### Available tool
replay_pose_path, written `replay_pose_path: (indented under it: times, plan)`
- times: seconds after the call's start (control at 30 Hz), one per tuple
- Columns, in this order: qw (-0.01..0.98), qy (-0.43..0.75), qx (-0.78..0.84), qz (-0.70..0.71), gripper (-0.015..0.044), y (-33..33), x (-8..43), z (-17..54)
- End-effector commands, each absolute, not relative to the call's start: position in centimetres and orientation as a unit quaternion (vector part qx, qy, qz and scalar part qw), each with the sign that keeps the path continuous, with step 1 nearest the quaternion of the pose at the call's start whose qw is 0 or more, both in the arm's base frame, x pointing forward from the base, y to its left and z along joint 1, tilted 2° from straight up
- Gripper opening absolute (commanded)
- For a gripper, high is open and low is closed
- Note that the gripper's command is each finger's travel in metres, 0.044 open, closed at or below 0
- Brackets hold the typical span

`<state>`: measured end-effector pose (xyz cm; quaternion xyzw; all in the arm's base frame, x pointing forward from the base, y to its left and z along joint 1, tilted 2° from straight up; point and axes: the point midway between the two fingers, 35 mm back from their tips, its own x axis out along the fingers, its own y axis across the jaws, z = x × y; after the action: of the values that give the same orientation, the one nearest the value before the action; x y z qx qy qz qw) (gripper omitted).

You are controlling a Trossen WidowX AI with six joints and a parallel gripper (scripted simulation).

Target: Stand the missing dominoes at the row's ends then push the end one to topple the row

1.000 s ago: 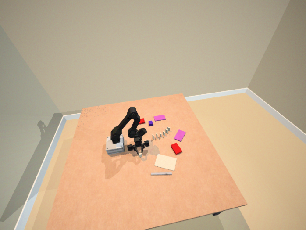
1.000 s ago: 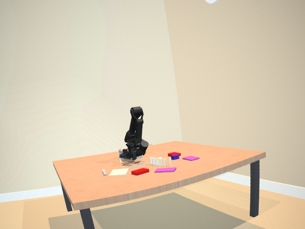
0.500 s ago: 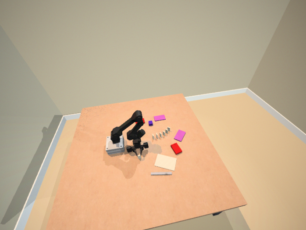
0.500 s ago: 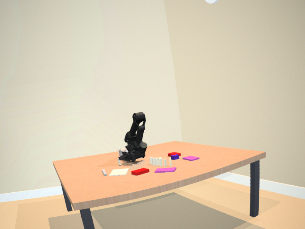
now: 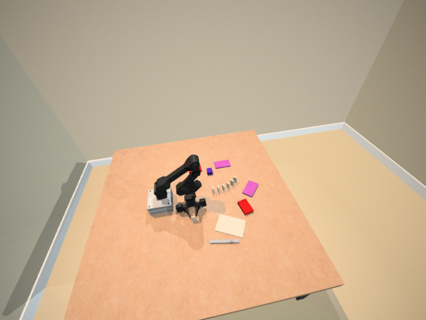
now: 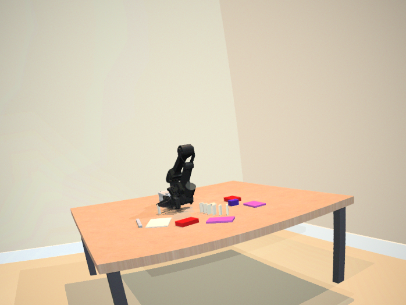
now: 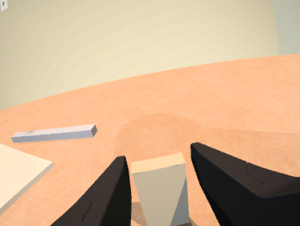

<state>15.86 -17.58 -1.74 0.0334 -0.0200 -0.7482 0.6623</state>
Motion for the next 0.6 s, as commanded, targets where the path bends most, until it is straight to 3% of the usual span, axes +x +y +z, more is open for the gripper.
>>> replay_pose_path:
  times: [0.0, 0.27, 0.57]
  plan:
    - [0.661, -0.020, 0.030, -0.750, 0.0238, -17.6, 15.8, -1.7]
    - [0.661, -0.020, 0.030, -0.750, 0.0440, -17.6, 15.8, -1.7]
    - [0.662, -0.020, 0.033, -0.749, 0.0440, -17.6, 16.1, 1.4]
